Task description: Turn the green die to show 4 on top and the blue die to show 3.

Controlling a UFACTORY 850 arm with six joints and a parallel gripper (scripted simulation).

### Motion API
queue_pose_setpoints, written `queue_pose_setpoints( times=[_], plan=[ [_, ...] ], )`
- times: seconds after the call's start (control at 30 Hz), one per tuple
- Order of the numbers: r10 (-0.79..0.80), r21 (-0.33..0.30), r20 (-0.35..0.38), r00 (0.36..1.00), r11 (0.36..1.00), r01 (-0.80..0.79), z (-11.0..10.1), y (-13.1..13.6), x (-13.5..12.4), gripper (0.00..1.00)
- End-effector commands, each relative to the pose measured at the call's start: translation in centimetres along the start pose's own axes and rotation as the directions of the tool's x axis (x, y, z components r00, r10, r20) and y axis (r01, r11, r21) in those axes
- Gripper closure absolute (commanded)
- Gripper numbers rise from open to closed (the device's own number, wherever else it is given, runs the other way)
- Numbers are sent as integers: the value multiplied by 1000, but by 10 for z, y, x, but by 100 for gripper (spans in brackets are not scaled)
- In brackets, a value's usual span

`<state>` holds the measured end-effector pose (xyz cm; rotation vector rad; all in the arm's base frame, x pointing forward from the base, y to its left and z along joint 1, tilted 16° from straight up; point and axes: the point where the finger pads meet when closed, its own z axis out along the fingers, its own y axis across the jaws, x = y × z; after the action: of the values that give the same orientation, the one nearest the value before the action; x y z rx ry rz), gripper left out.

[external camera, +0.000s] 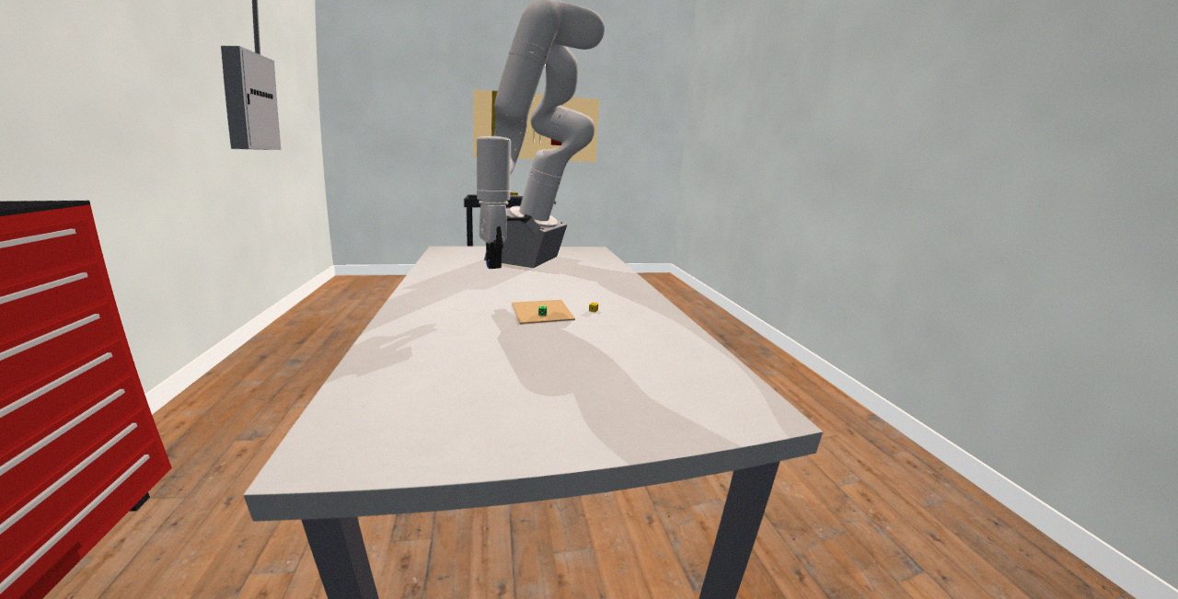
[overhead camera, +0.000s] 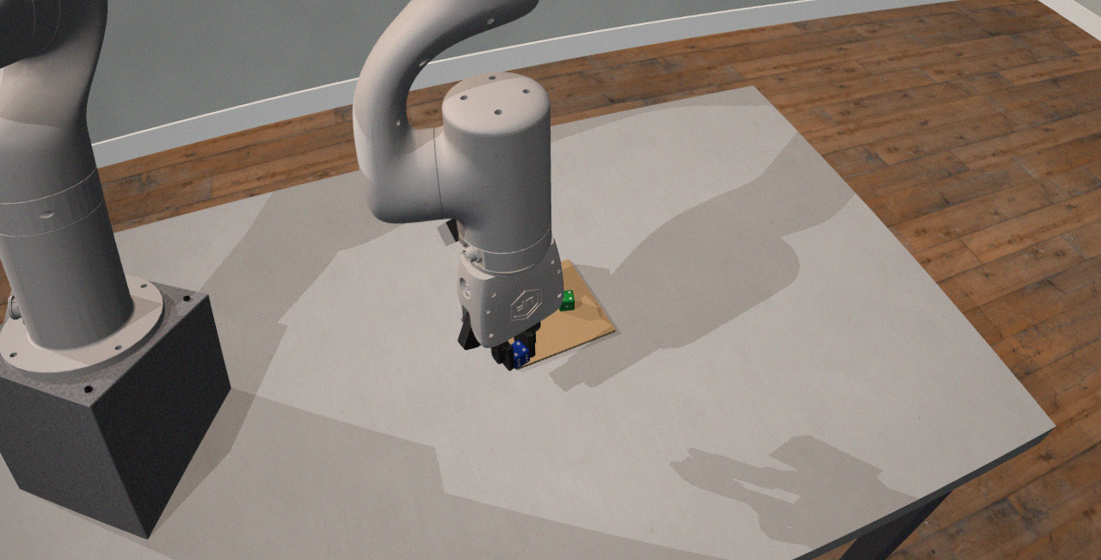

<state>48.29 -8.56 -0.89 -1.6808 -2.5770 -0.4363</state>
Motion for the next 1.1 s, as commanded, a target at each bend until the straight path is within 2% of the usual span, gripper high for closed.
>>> queue_pose_setpoints(
  times=[0.0, 0.1, 0.3, 0.33, 0.5, 0.53, 0.67, 0.7, 0.73, 0.77, 0.87, 0.9, 0.93, 0.97, 1.03, 1.07],
  plan=[
    [81, 0, 0, 997, 997, -81, 0, 1, -1, 85],
    [222, 0, 0, 975, 975, -222, 1, 3, -1, 85],
    [388, -1, 0, 922, 922, -388, 3, 4, -1, 85],
    [451, -1, 0, 893, 893, -451, 4, 5, -1, 85],
    [533, -1, 0, 846, 846, -533, 5, 5, -1, 85],
    [601, -1, 0, 799, 799, -601, 5, 6, -1, 85],
    [664, -1, 0, 748, 748, -664, 6, 7, -1, 85],
    [716, -1, 0, 698, 698, -716, 7, 7, -1, 85],
    [720, -1, 0, 694, 694, -720, 7, 7, -1, 85],
    [758, -1, 0, 653, 653, -758, 7, 8, -1, 85],
    [807, -1, 0, 590, 590, -807, 8, 9, -1, 85],
    [835, -1, 0, 550, 550, -835, 8, 9, -1, 85],
    [839, -1, 0, 544, 544, -839, 9, 9, -1, 85],
    [864, -1, 0, 504, 504, -864, 9, 9, -2, 85],
    [864, -1, 0, 504, 504, -864, 9, 9, -2, 85],
    [882, -1, 0, 471, 471, -882, 9, 10, -2, 85]
  ],
)
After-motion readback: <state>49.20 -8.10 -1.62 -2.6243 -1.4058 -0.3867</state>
